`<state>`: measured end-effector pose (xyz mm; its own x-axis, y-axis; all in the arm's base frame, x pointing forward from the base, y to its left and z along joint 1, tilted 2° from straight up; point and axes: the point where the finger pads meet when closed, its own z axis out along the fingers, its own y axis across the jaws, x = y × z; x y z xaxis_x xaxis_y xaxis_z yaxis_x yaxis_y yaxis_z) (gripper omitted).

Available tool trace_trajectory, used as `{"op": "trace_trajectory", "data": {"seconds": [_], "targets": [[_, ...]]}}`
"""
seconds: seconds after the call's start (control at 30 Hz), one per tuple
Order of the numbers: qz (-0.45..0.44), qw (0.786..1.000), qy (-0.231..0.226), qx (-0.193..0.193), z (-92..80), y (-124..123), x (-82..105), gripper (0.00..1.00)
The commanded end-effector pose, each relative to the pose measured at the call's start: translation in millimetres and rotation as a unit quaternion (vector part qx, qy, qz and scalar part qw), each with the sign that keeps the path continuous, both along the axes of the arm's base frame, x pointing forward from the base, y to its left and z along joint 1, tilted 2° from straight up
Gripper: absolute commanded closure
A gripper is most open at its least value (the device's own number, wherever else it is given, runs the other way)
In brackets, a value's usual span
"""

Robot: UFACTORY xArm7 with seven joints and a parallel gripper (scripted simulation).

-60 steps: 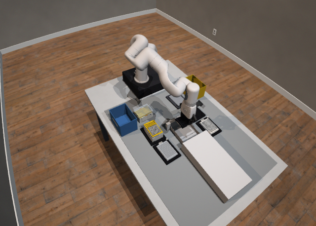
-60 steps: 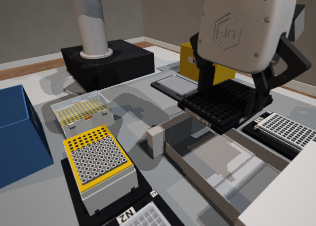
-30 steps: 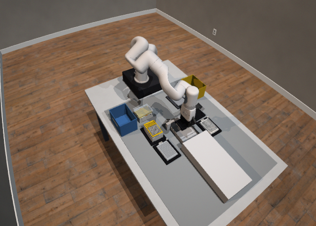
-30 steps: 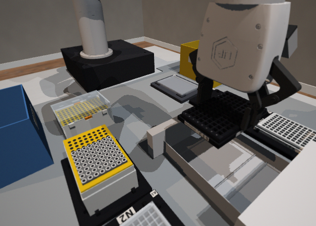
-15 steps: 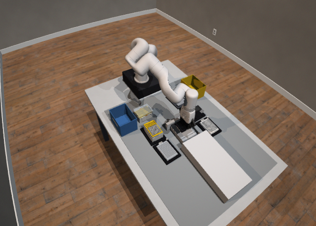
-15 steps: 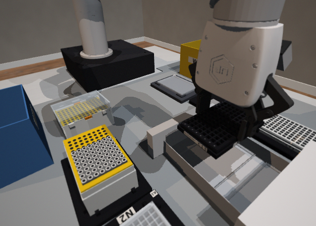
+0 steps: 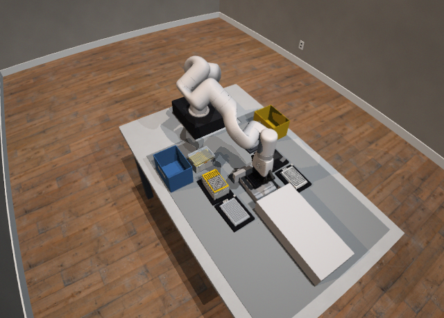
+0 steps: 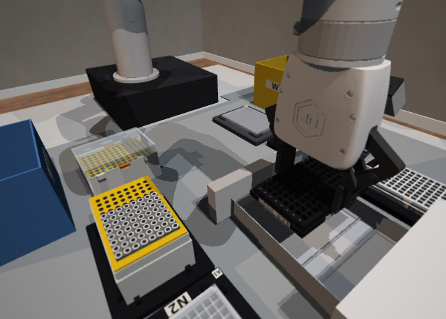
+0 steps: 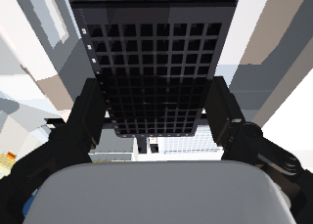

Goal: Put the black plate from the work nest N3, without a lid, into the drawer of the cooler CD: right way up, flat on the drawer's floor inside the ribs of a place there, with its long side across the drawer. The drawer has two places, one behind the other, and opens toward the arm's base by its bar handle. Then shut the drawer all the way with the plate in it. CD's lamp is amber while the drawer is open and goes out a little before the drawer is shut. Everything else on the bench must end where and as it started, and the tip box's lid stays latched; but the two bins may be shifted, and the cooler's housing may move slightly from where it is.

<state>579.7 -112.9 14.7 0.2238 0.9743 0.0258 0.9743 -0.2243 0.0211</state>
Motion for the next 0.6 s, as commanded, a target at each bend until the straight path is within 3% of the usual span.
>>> {"op": "trace_trajectory", "data": {"seconds": [0.0,0.57], "targets": [[0.0,1.0,-0.002,0.0,-5.4,0,1.6,1.0],[0.0,1.0,-0.002,0.0,-30.4,1,2.4,1.0]]}}
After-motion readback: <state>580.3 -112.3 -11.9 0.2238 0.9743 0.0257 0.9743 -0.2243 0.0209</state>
